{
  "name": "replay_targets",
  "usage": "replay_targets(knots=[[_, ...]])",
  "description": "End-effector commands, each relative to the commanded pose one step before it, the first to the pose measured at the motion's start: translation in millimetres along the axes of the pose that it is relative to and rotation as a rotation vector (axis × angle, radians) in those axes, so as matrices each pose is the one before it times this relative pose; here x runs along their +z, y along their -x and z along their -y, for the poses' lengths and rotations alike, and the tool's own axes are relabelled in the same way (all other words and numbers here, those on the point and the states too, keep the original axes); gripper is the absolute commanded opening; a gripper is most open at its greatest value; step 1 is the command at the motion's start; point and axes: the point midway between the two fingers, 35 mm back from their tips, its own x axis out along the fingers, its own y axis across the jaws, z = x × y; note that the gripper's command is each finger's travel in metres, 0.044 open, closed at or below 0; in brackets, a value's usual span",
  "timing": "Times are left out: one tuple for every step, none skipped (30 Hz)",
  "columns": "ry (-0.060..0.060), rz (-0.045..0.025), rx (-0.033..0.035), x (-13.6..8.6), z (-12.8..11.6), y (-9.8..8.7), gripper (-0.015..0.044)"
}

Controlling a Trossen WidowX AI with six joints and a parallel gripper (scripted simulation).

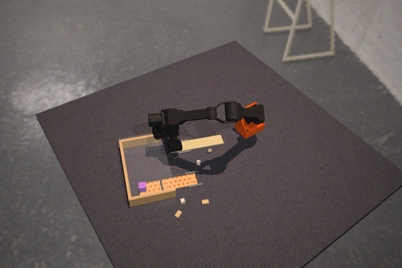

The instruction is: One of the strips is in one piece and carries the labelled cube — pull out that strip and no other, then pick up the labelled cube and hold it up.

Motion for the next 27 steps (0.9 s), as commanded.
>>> replay_targets(knots=[[0.0008,0.00056,0.00010,-0.37,-0.09,0.85,0.0026],[-0.0005,-0.00004,-0.00012,-1.92,0.43,1.76,0.0000],[-0.0008,-0.00009,-0.00017,-3.23,0.70,2.90,0.0000],[-0.0010,-0.00014,-0.00016,-3.97,0.84,3.44,0.0000],[-0.0010,-0.00018,-0.00011,-4.03,0.83,3.36,0.0000],[-0.0010,-0.00021,-0.00006,-4.09,0.81,3.29,0.0000],[-0.0010,-0.00024,-0.00001,-4.15,0.80,3.21,0.0000],[-0.0010,-0.00027,0.00005,-4.21,0.78,3.13,0.0000],[-0.0009,-0.00030,0.00010,-4.27,0.76,3.06,0.0000],[-0.0009,-0.00033,0.00016,-4.33,0.75,2.98,0.0000],[-0.0009,-0.00036,0.00021,-4.38,0.73,2.90,0.0000],[-0.0009,-0.00038,0.00027,-4.43,0.71,2.82,0.0000],[-0.0009,-0.00041,0.00032,-4.49,0.69,2.73,0.0000],[-0.0009,-0.00043,0.00038,-4.54,0.67,2.65,0.0000],[-0.0007,-0.00038,0.00036,-3.79,0.54,2.13,0.0000],[-0.0004,-0.00023,0.00023,-2.29,0.32,1.25,0.0000],[-0.0001,-0.00008,0.00008,-0.77,0.10,0.41,0.0000],[0.0000,0.00000,0.00000,0.00,0.00,0.00,0.0000],[0.0000,-0.00003,-0.00001,-0.58,0.11,0.02,0.0000],[-0.0001,-0.00008,-0.00004,-1.75,0.32,0.04,0.0000],[-0.0002,-0.00014,-0.00006,-2.93,0.52,0.05,0.0000],[-0.0002,-0.00018,-0.00006,-3.56,0.62,0.03,0.0000],[-0.0002,-0.00018,-0.00005,-3.59,0.61,0.00,0.0000],[-0.0002,-0.00019,-0.00004,-3.61,0.60,-0.03,0.0000],[-0.0002,-0.00020,-0.00004,-3.63,0.59,-0.06,0.0000],[-0.0002,-0.00020,-0.00003,-3.66,0.58,-0.09,0.0000],[-0.0002,-0.00021,-0.00002,-3.68,0.57,-0.12,0.0000]])
